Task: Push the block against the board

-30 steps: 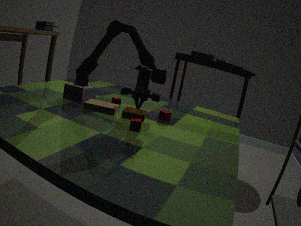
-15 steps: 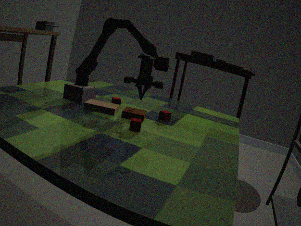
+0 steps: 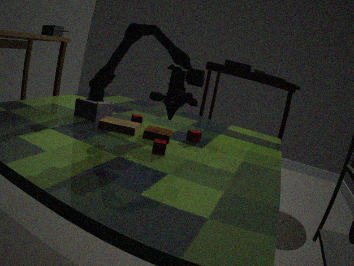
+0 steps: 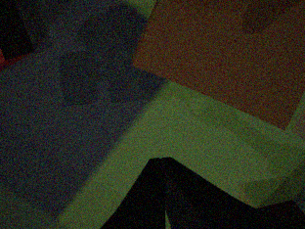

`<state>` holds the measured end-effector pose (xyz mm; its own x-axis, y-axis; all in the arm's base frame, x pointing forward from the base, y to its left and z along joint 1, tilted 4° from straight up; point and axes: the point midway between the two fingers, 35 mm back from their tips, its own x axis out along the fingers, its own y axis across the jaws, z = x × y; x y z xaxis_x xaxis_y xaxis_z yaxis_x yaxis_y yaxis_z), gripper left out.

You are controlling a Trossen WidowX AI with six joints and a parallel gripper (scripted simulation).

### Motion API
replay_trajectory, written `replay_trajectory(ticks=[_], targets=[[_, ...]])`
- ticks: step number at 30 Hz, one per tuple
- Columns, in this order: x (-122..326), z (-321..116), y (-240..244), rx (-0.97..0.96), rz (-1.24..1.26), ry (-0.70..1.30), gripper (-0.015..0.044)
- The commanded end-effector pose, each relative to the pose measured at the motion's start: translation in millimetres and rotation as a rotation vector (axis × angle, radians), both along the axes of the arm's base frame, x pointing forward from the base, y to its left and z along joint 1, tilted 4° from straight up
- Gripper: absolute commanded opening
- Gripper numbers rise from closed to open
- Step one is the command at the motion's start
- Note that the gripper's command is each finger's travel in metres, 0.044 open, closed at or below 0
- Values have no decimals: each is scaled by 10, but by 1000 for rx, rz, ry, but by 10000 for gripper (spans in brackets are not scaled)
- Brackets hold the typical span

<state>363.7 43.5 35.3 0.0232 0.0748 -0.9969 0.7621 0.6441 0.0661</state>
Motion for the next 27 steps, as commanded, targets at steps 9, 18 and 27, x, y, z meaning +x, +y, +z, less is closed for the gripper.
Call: replay_trajectory(ticks=[9, 18, 27], targets=[[267, 11, -191, -13, 388, -31, 0], [461, 2, -357, -22, 701, -55, 0], [637, -18, -539, -32, 1013, -78, 0]])
